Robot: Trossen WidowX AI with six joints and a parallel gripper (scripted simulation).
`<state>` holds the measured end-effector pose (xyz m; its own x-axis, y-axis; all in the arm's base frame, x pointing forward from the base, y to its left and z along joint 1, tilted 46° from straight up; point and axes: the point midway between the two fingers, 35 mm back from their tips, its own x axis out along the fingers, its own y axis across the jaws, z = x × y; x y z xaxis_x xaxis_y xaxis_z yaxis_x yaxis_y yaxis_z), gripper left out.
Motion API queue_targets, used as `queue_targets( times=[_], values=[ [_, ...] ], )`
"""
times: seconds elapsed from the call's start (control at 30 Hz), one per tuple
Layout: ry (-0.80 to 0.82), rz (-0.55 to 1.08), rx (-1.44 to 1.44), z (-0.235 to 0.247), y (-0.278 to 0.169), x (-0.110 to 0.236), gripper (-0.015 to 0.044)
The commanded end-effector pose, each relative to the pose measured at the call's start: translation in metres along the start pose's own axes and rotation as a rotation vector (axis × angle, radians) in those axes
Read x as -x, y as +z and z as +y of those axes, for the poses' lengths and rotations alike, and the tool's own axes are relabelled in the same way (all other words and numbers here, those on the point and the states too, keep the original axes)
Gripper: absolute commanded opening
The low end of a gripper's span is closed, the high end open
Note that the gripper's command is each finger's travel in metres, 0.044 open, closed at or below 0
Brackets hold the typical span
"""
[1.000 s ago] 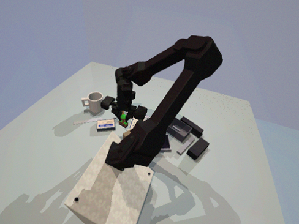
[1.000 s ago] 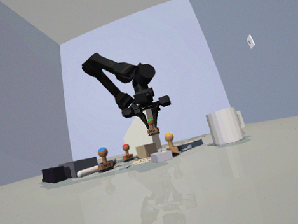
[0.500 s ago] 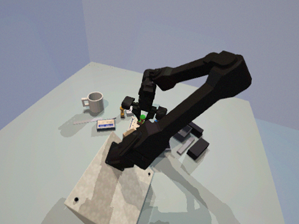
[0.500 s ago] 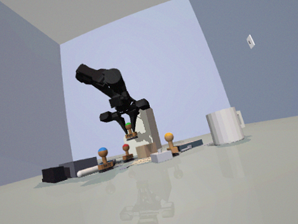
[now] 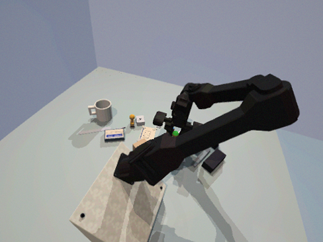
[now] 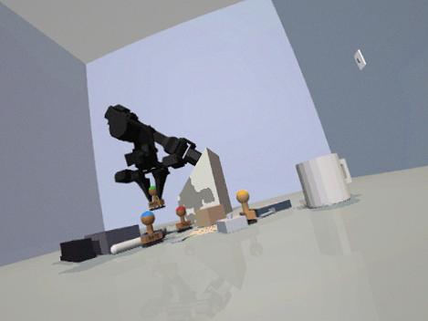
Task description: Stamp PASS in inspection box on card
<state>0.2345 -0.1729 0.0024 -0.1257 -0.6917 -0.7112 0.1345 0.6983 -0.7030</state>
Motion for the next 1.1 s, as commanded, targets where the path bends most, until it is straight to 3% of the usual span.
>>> queue_targets(
  times=[0.0, 1.07],
  values=[
    [-0.021, 0.009, 0.0, -0.023, -0.007, -0.001, 0.0],
    [-0.021, 0.009, -0.002, -0.027, -0.007, -0.018, 0.0]
  ],
)
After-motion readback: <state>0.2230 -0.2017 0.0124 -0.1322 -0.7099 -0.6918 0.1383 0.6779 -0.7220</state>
